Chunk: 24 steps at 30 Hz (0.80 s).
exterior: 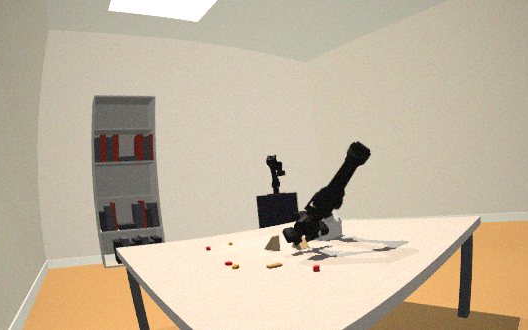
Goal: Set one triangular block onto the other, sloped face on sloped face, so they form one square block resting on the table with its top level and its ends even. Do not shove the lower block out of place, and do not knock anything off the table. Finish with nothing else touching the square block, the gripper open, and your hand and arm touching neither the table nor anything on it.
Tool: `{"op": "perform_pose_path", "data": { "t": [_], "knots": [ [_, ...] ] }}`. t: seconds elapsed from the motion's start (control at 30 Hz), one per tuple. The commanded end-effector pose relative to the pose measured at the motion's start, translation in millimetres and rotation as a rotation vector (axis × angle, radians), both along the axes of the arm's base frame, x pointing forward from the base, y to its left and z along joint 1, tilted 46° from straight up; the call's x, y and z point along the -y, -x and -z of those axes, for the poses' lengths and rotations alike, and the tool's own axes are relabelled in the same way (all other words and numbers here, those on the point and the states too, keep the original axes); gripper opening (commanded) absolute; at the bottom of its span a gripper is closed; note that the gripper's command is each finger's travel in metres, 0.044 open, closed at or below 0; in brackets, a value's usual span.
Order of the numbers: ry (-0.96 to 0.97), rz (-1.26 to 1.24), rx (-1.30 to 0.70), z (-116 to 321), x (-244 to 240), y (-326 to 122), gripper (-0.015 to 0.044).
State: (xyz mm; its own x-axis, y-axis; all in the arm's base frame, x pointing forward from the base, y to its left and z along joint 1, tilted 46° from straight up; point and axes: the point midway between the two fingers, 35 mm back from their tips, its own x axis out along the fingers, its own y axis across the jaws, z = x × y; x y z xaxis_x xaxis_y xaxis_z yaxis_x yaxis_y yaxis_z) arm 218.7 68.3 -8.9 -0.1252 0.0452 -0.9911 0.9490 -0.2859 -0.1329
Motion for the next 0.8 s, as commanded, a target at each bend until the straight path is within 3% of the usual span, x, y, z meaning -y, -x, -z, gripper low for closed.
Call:
{"op": "perform_pose_path", "data": {
  "t": [0.0, 0.57, 0.77],
  "knots": [
    [0.0, -0.001, 0.005, -10.0, 9.6, -1.7, 0.0],
    [0.004, -0.001, 0.005, -66.7, 67.7, 10.0, 0.0],
    [0.004, -0.001, 0.004, -68.9, 69.8, 11.0, 0.0]
  ]
}}
